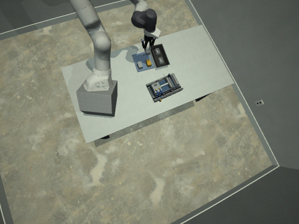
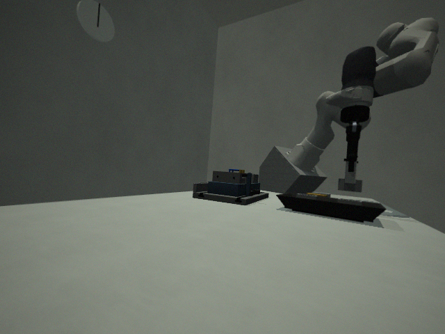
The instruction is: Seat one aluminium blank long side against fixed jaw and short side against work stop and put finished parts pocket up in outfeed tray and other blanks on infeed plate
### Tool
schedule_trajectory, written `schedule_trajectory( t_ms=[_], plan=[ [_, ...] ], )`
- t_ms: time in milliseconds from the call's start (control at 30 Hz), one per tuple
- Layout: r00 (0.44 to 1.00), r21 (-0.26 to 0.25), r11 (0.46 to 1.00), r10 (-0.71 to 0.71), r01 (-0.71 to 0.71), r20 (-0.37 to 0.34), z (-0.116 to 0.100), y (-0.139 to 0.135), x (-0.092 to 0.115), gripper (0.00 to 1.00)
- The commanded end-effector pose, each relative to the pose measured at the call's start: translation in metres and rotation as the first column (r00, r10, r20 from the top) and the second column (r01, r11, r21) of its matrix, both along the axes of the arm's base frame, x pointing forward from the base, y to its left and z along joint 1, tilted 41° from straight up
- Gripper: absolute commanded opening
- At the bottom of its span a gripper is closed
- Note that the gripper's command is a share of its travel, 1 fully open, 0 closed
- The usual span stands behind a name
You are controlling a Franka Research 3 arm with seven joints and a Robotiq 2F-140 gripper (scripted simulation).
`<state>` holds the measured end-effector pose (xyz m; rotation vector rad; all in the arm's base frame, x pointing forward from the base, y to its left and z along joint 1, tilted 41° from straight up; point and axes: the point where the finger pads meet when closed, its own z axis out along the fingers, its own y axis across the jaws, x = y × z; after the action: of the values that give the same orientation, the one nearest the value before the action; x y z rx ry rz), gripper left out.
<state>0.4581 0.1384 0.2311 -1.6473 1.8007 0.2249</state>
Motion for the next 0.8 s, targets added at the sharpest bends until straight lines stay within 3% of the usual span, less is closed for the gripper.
schedule_trajectory(
  t_ms=[0,433,767],
  plan=[
    [0.999,0.017,1.0,-0.008,0.009,-0.036,0.012,-0.006,-0.011,0.0],
    [0.999,0.017,1.0,-0.008,0.009,-0.036,0.042,-0.028,-0.025,0.0],
    [0.999,0.017,1.0,-0.008,0.009,-0.036,0.045,-0.03,-0.026,0.0]
  ],
)
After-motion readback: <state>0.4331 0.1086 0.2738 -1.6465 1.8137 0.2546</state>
